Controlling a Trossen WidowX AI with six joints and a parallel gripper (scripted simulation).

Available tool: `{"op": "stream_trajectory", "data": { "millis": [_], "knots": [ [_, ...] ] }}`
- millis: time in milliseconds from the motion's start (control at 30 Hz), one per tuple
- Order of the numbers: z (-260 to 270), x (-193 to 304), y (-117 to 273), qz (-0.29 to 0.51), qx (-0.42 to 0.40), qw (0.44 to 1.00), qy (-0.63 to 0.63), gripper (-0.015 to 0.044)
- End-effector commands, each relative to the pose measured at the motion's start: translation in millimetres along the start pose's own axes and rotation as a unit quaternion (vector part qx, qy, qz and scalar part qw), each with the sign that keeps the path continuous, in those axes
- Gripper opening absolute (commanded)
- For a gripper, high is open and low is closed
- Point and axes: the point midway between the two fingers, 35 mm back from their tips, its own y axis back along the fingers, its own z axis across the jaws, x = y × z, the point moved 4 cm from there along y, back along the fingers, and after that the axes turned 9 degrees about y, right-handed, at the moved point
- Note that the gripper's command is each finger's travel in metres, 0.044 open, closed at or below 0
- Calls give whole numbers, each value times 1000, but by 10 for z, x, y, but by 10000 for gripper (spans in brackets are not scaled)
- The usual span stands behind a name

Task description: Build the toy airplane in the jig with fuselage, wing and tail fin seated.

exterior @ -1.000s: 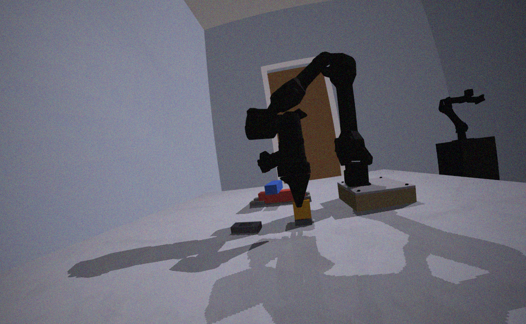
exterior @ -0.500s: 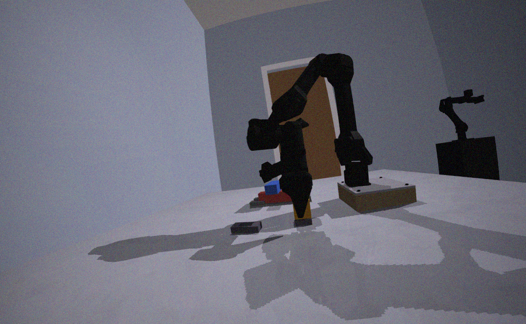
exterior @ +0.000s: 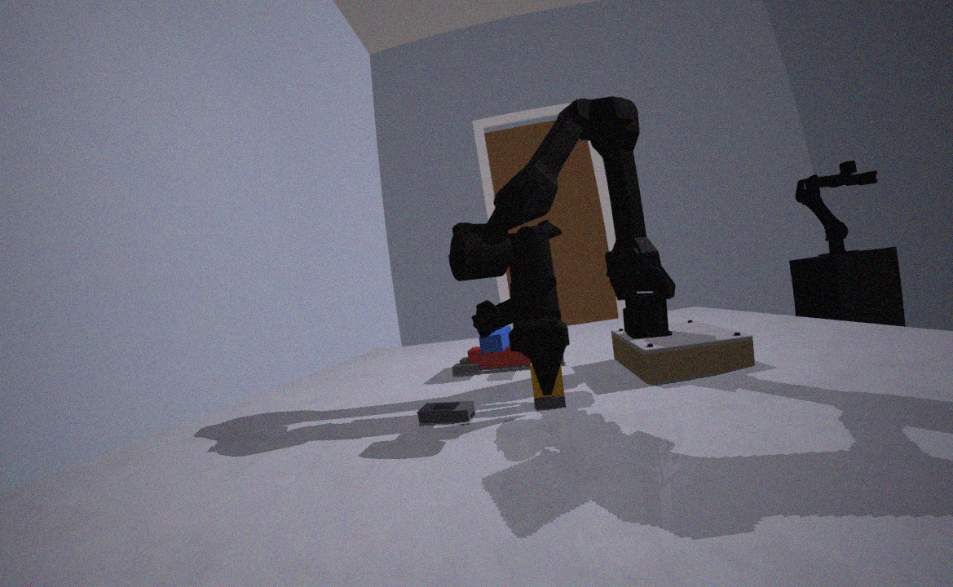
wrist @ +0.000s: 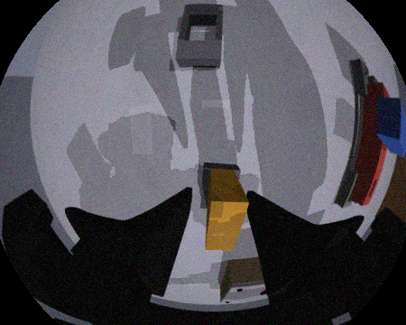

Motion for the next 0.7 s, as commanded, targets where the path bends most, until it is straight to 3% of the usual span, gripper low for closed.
{"op": "stream_trajectory", "data": {
  "millis": [0,67,333,667],
  "knots": [
    [-3,15,-13,2,-1,1000,-3,125],
    [-3,15,-13,2,-1,1000,-3,72],
    [-3,15,-13,2,-1,1000,-3,0],
    [23,-43,231,2,-1,1000,-3,0]
  ]
}}
